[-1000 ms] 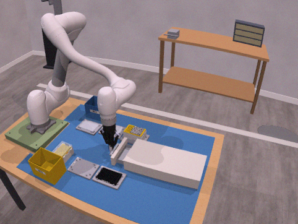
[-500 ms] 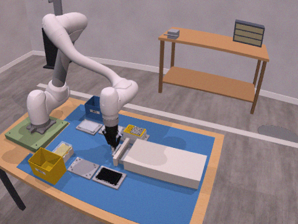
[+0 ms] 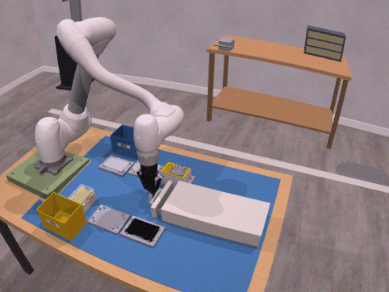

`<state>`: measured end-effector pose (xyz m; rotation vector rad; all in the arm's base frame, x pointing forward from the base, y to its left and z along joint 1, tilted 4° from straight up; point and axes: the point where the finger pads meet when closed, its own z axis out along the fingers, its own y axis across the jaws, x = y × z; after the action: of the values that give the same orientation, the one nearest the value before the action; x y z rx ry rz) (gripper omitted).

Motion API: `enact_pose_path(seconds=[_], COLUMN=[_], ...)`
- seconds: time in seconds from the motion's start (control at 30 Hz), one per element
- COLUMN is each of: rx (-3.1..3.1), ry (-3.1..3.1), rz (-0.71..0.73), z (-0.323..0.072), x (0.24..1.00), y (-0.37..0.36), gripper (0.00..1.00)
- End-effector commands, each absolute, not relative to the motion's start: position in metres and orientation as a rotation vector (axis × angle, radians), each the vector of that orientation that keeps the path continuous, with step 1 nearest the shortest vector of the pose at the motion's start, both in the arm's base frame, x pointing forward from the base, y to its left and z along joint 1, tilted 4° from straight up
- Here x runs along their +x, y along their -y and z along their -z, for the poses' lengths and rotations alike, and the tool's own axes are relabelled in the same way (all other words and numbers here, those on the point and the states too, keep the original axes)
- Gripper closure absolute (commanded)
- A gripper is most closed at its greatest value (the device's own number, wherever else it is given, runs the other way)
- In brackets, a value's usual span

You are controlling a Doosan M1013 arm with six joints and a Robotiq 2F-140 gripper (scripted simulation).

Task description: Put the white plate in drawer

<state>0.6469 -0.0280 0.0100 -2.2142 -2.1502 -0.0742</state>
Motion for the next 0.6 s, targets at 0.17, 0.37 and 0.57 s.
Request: enact_pose_path(seconds=[0.17, 0.37, 0.57], rx=[-2.214, -2.214, -2.214], ry=[2.15, 2.15, 2.15], rz=[0.075, 0.075, 0.075], z=[-0.01, -0.01, -0.01], x=[0.657, 0.663, 0.669], y=[0.028, 0.028, 0.029], gripper=[1.0, 1.0, 1.0])
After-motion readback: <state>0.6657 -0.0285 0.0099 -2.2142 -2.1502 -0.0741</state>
